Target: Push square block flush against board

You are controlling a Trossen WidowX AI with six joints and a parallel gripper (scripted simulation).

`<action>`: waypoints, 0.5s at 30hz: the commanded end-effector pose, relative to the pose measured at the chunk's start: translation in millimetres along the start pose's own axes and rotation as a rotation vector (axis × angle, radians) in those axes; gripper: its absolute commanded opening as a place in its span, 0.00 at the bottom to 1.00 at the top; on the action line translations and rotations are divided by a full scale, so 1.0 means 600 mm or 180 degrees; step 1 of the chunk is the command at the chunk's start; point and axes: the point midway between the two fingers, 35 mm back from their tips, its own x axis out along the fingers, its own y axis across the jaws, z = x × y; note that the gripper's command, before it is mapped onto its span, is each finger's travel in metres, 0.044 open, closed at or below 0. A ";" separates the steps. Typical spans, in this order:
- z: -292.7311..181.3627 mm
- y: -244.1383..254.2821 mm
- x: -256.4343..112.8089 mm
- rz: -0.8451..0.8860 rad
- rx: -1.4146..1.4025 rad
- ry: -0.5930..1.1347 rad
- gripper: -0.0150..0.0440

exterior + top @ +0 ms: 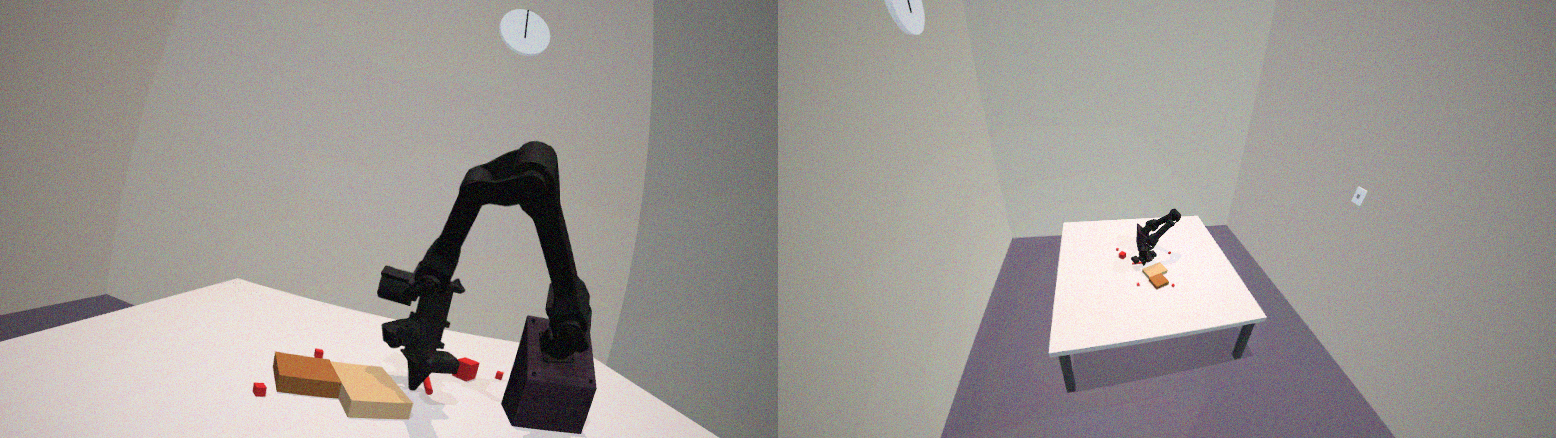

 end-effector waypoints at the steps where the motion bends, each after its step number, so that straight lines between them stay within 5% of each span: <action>1: -0.012 -0.001 0.000 -0.0015 -0.0015 0.0004 0.25; 9: -0.008 0.002 -0.089 -0.0018 -0.0016 0.0006 0.25; 15: -0.003 0.000 -0.086 -0.0024 0.0012 -0.0033 0.25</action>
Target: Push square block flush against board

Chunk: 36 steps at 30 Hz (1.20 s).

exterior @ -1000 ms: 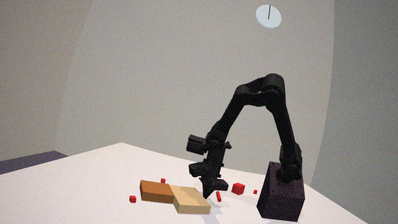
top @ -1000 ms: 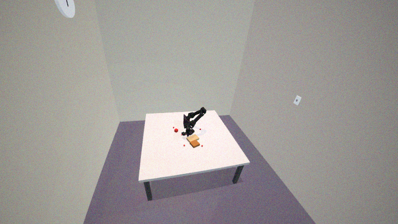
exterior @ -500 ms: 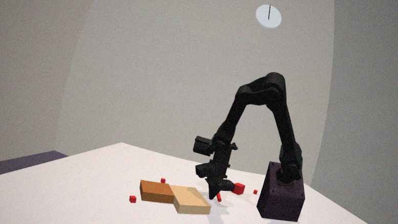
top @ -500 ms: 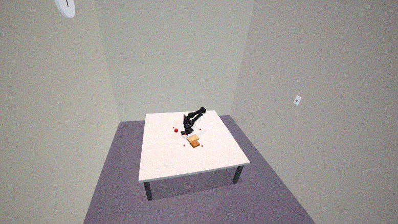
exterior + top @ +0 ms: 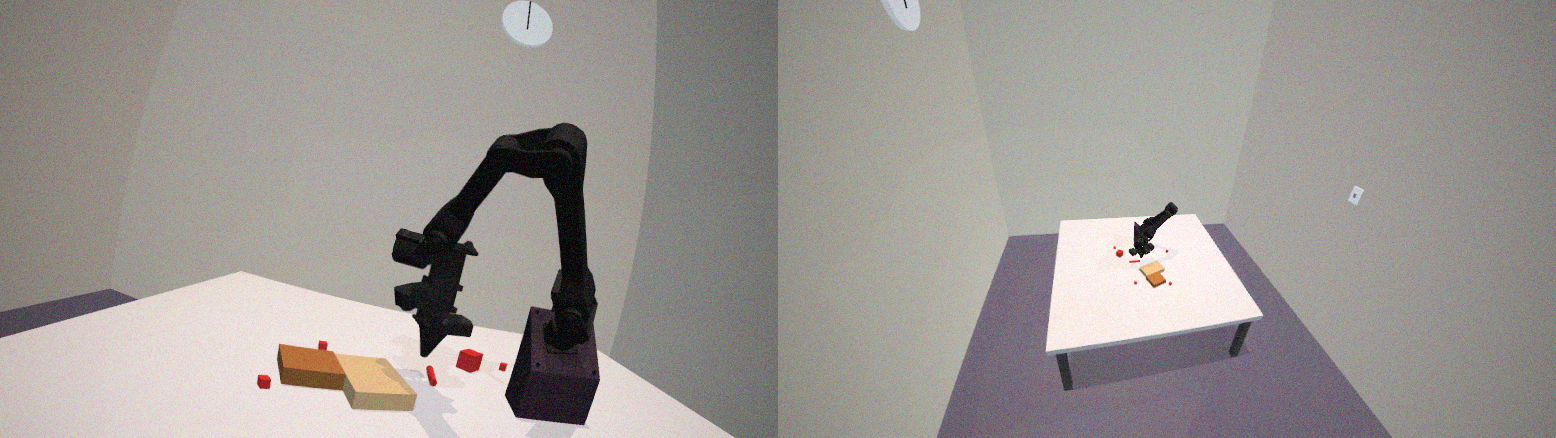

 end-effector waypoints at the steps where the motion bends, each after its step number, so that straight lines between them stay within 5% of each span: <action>1: 0.004 0.002 0.001 -0.0004 0.0078 0.0001 0.25; 36: 0.166 0.209 -0.005 -0.0019 0.3832 0.0020 0.25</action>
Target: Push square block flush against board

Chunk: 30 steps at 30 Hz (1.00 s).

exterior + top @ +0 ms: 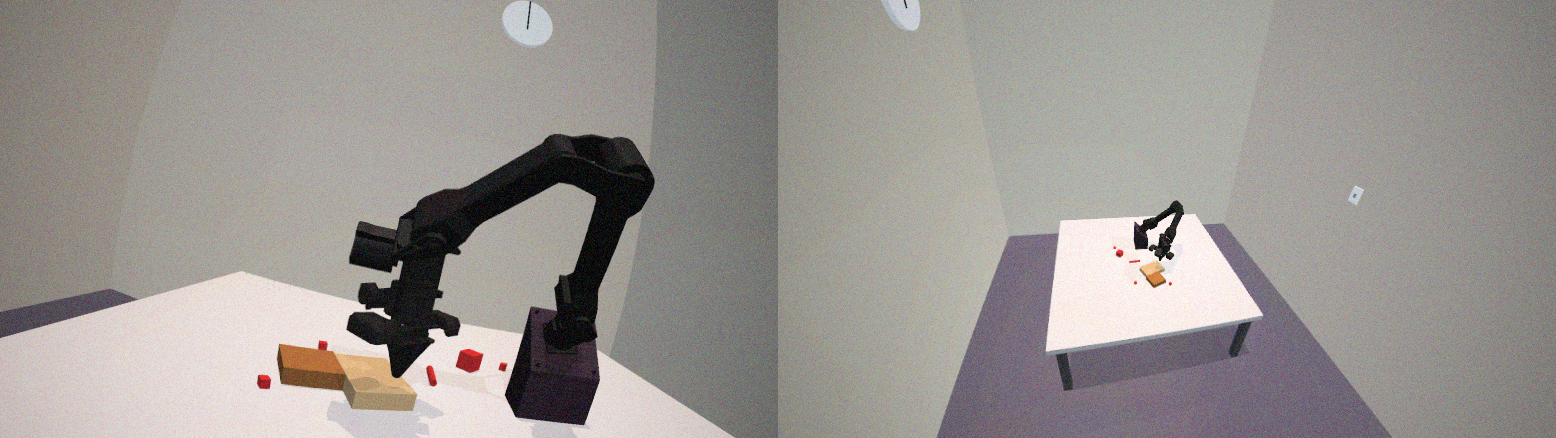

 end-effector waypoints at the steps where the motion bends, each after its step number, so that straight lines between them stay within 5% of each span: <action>1: -0.023 0.028 -0.004 0.0038 0.0417 0.0027 0.25; 11: -0.038 0.044 0.000 0.0045 0.0681 0.0046 0.25; 16: -0.041 0.044 0.087 0.0051 0.0683 0.0053 0.25; 30: -0.019 0.041 0.087 0.0047 0.0681 0.0049 0.25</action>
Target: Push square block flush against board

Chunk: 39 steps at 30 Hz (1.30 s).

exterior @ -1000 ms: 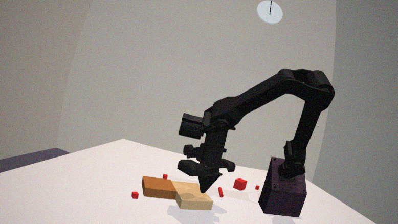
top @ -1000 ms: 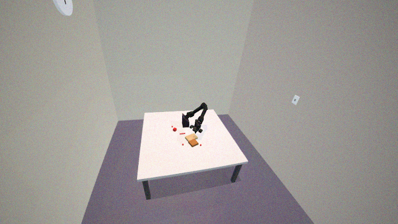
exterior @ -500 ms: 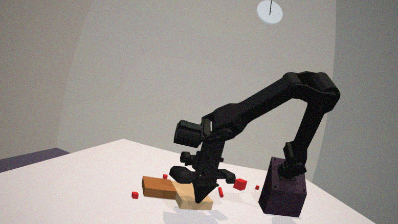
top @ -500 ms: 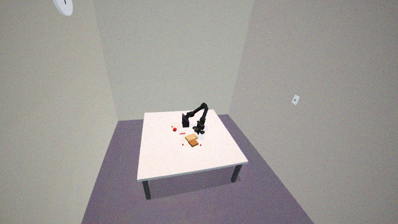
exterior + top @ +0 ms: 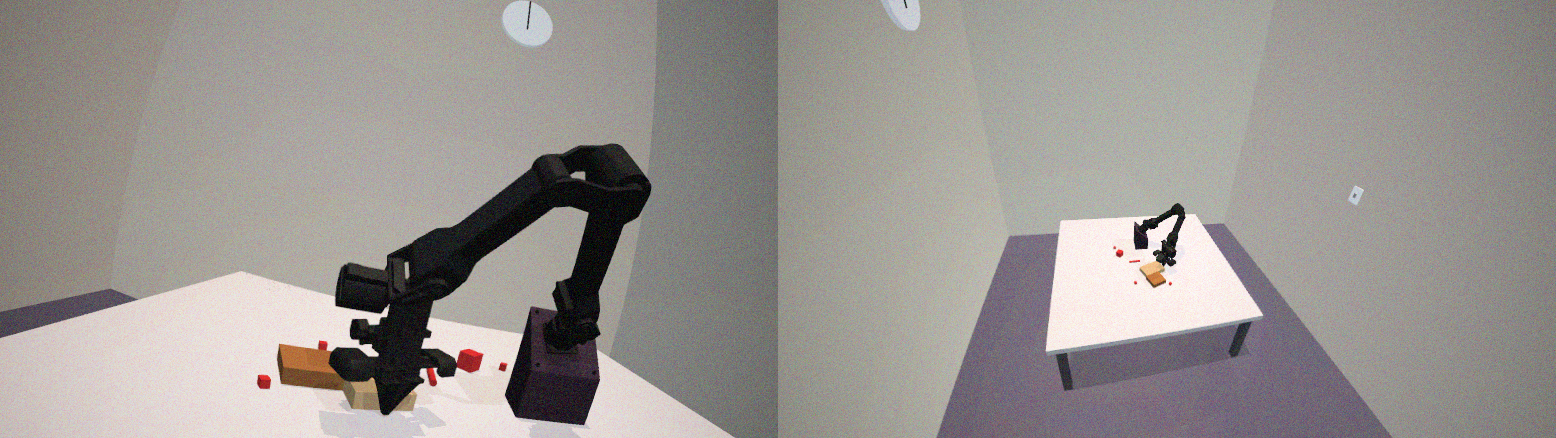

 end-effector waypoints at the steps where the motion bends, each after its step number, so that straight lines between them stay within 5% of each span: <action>1: 0.012 0.002 0.000 0.0008 -0.0017 -0.0017 0.25; 14: 0.041 0.002 0.000 0.0007 -0.0018 -0.0020 0.25; 39: -0.024 0.004 0.000 0.0006 -0.0017 -0.0017 0.25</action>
